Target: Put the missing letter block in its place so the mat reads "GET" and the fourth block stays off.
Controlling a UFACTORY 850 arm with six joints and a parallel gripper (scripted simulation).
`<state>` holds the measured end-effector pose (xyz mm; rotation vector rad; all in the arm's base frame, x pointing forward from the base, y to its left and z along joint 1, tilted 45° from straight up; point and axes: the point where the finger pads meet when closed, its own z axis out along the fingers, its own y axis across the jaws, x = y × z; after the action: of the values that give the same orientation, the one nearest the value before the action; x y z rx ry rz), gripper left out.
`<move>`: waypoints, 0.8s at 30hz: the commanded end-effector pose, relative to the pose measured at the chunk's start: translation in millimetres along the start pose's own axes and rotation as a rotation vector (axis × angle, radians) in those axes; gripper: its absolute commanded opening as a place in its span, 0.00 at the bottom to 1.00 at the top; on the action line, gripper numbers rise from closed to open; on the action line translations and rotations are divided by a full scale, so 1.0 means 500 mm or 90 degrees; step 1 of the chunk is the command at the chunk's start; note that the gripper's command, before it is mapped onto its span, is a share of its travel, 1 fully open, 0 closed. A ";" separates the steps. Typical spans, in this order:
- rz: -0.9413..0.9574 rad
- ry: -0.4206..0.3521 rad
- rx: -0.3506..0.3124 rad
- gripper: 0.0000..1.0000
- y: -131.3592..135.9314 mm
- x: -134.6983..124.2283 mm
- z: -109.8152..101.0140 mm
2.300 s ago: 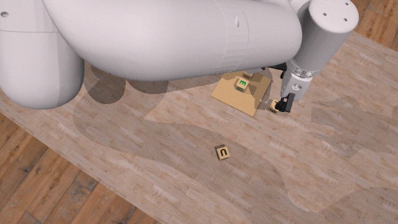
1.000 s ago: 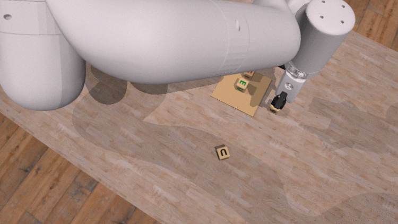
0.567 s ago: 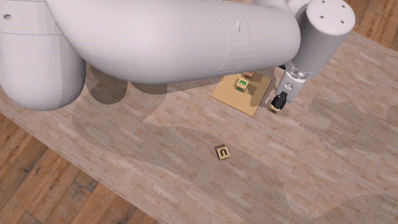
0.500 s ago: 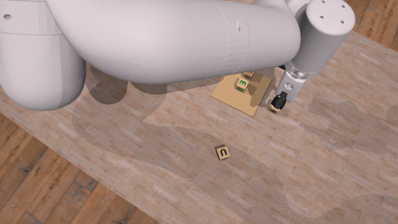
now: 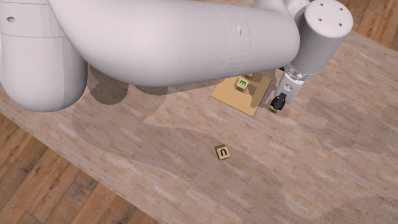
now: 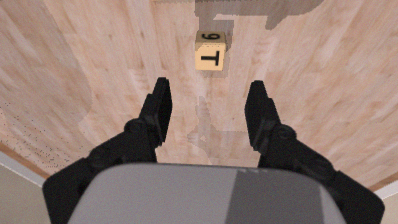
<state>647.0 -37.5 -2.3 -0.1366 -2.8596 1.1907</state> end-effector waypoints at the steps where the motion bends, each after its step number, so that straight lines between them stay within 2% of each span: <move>1: 0.000 -0.001 0.000 0.69 0.000 -0.001 0.007; 24: 0.000 -0.001 0.000 0.69 0.000 0.000 0.071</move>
<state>643.9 -60.0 -24.9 -0.1366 -2.8595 1.1906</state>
